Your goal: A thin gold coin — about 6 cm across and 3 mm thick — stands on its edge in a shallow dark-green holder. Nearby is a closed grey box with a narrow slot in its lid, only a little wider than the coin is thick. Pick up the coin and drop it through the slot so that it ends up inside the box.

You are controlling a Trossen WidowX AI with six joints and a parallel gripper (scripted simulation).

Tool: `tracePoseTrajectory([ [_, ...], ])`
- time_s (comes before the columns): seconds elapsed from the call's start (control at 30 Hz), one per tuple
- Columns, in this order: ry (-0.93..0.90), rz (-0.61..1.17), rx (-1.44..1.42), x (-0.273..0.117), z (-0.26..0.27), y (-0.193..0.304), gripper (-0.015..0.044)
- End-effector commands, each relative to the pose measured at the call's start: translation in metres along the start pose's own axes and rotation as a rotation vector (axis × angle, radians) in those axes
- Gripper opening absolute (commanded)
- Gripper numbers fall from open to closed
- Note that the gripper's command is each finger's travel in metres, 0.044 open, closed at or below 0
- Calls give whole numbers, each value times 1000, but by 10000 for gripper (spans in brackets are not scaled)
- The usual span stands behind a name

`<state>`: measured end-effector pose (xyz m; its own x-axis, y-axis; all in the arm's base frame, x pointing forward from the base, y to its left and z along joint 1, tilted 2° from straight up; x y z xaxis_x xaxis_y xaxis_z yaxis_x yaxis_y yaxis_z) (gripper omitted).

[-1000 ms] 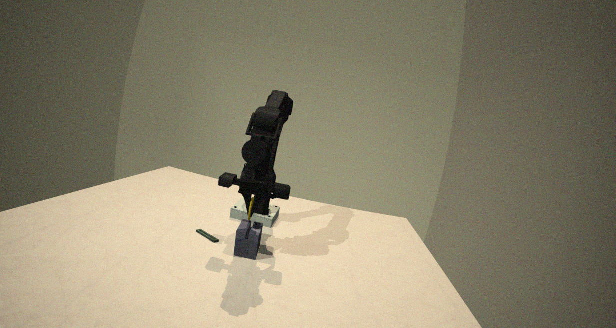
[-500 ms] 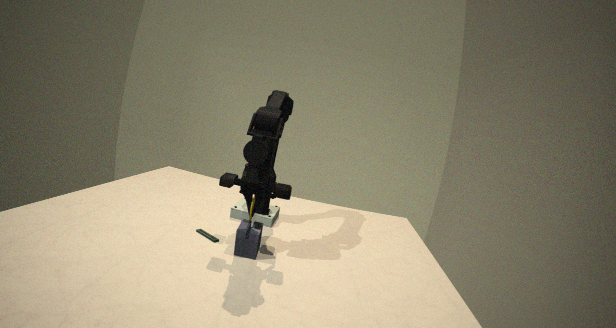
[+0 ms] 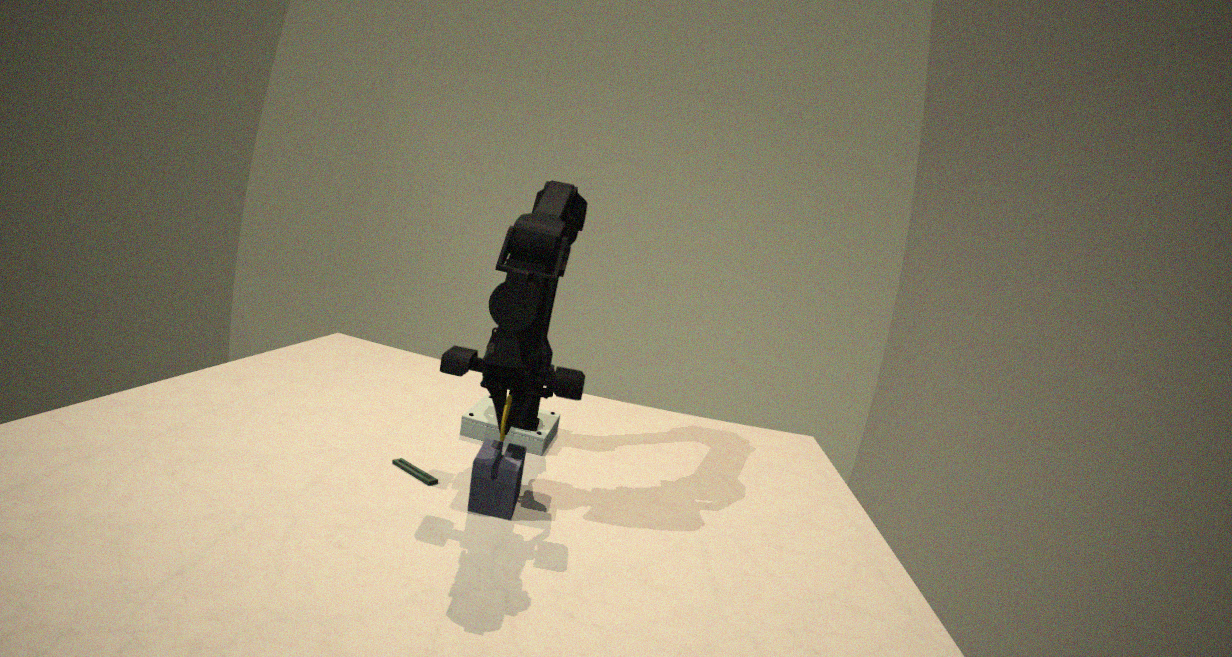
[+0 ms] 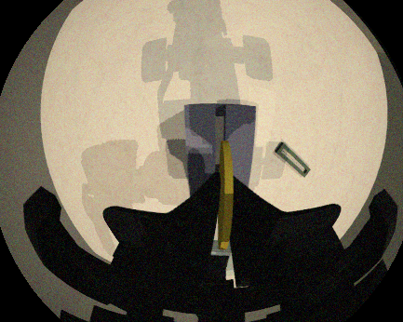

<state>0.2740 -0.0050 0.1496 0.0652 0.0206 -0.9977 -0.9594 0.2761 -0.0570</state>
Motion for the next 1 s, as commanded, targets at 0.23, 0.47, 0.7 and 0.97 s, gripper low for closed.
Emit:
tracePoseTrajectory([
  [0.23, 0, 0, -4, 6, 1, 0, 0],
  [0.47, 0, 0, -3, 9, 0, 0, 0],
  [0.7, 0, 0, -2, 12, 0, 0, 0],
  [0.97, 0, 0, 0, 16, 0, 0, 0],
])
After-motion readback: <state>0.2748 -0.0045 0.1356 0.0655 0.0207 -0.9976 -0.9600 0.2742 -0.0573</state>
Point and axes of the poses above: the point midway between the two fingers, 35 mm back from their tips, its own x axis out along the fingers, its own z axis across the jaws, y = z × x, the point moved 3 cm from there along -x, back along the fingers, and after that the axes turned 15 degrees about x, right-handed, at the moved point
